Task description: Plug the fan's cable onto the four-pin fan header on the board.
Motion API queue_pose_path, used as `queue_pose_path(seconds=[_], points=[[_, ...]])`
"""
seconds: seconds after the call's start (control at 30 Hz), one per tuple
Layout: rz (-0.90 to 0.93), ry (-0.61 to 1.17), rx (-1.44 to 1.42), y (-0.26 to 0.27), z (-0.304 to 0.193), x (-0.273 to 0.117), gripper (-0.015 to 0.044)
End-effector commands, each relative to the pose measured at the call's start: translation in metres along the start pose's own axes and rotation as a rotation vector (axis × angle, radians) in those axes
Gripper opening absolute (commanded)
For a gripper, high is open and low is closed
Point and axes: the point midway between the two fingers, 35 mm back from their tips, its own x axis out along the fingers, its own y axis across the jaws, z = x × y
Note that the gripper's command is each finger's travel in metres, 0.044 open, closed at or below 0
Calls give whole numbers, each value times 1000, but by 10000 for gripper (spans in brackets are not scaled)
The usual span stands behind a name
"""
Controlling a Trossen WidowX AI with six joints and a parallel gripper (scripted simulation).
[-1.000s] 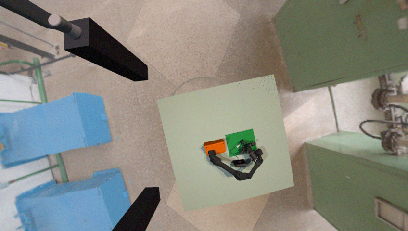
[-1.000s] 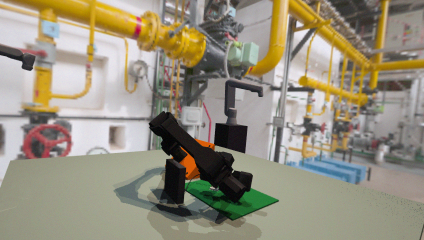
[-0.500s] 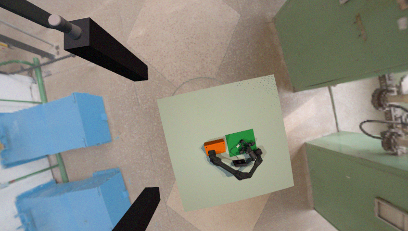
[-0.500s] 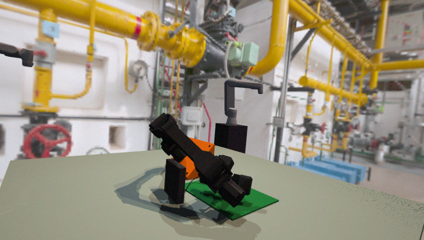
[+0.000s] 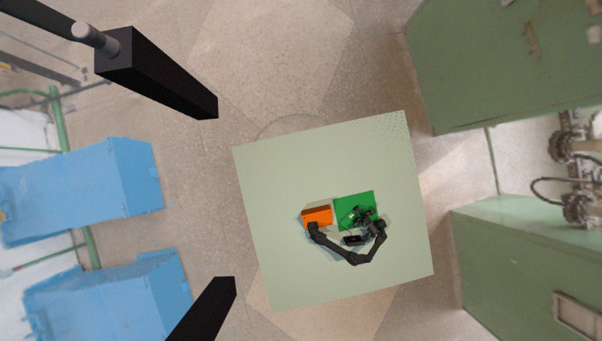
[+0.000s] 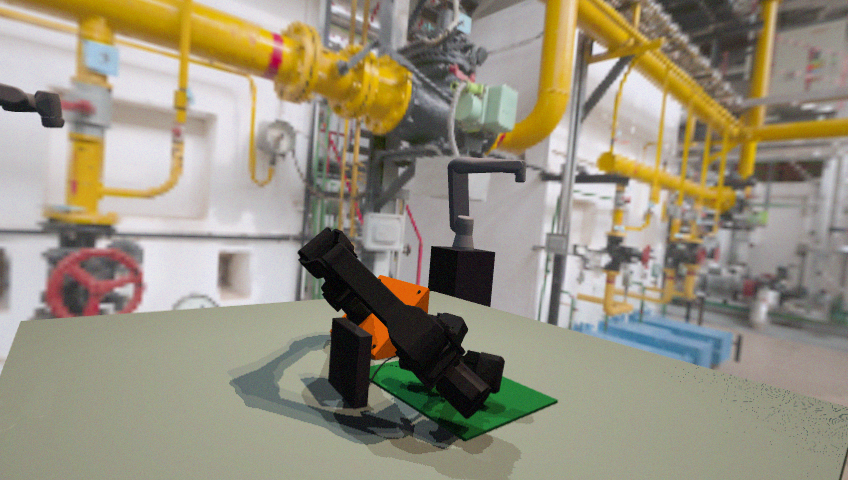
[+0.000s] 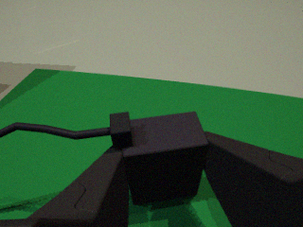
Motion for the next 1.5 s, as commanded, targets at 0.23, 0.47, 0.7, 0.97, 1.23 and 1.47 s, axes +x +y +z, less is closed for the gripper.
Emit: queue_pose_path(seconds=[0.23, 0.47, 0.7, 0.97, 1.23, 1.47], points=[[0, 0, 0, 0, 0, 0, 0], [0, 0, 0, 0, 0, 0, 0], [0, 0, 0, 0, 0, 0, 0], [0, 0, 0, 0, 0, 0, 0], [0, 0, 0, 0, 0, 0, 53], [0, 0, 0, 0, 0, 0, 205]])
